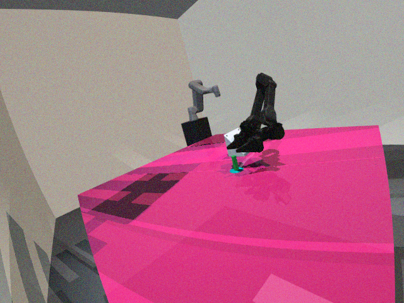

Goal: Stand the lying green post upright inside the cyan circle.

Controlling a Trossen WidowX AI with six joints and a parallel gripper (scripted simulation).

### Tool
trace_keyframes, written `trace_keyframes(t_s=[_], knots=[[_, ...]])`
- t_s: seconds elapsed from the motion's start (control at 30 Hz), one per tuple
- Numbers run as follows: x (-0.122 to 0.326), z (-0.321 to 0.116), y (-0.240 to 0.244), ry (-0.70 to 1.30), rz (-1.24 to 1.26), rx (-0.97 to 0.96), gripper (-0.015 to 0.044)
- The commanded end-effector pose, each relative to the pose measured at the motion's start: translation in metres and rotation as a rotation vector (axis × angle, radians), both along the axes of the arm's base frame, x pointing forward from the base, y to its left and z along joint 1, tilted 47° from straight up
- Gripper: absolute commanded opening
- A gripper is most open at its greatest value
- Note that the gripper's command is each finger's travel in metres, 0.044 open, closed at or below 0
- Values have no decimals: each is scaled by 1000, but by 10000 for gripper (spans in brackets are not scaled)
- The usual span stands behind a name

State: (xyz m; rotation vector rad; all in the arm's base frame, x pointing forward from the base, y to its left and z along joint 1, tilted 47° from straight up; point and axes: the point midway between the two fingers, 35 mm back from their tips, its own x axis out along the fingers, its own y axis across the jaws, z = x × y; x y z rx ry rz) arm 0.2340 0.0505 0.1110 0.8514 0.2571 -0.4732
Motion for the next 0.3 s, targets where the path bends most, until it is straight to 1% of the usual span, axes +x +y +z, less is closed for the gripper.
trace_keyframes(t_s=[0.0, 0.27], knots=[[-1, 10, -9, -4, 2, 1, 400], [-8, 30, -32, -20, 5, -8, 400]])
